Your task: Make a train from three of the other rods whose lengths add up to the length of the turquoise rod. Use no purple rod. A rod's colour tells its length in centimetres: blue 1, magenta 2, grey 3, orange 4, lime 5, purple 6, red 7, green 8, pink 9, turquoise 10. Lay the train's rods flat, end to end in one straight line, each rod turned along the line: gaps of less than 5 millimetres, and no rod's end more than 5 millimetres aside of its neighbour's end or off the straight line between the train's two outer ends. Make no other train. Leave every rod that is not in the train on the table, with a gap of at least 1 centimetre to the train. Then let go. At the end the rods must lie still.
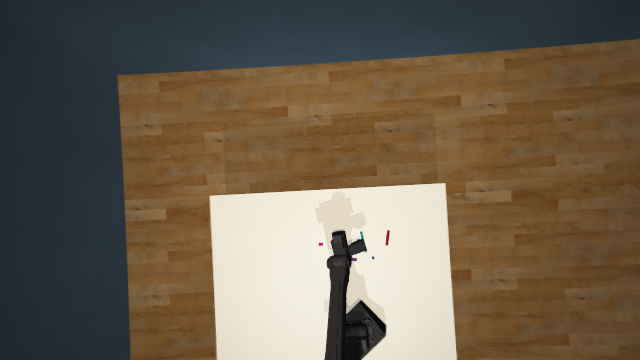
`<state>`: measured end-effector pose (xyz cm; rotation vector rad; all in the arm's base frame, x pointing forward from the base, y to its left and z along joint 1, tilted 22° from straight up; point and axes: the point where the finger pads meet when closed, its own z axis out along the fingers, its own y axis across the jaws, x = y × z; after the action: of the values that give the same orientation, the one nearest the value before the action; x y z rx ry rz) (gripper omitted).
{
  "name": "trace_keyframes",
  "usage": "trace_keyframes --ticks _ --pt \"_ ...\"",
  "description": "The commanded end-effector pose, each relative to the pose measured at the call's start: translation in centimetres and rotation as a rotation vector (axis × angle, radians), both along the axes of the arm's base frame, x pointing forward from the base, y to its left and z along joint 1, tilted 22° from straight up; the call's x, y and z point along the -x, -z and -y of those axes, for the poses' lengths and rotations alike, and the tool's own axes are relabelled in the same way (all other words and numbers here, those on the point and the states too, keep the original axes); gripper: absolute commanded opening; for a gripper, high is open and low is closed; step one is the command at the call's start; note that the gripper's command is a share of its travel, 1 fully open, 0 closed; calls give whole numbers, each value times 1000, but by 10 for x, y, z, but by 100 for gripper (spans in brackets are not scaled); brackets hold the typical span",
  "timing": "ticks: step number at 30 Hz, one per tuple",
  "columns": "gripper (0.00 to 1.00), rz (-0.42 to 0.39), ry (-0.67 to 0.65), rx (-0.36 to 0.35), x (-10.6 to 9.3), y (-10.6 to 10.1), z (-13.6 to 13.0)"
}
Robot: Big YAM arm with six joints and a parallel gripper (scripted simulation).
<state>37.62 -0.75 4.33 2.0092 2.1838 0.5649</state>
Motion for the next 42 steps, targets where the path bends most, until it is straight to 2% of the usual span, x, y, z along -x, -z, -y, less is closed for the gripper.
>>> trace_keyframes --ticks 1,8,9,42 --pt "23 -5 1 2 1 6 -3" --pt "23 -5 1 2 1 6 -3" --pt "4 -5 1 2 1 6 -3" --pt "4 -5 1 2 1 6 -3"
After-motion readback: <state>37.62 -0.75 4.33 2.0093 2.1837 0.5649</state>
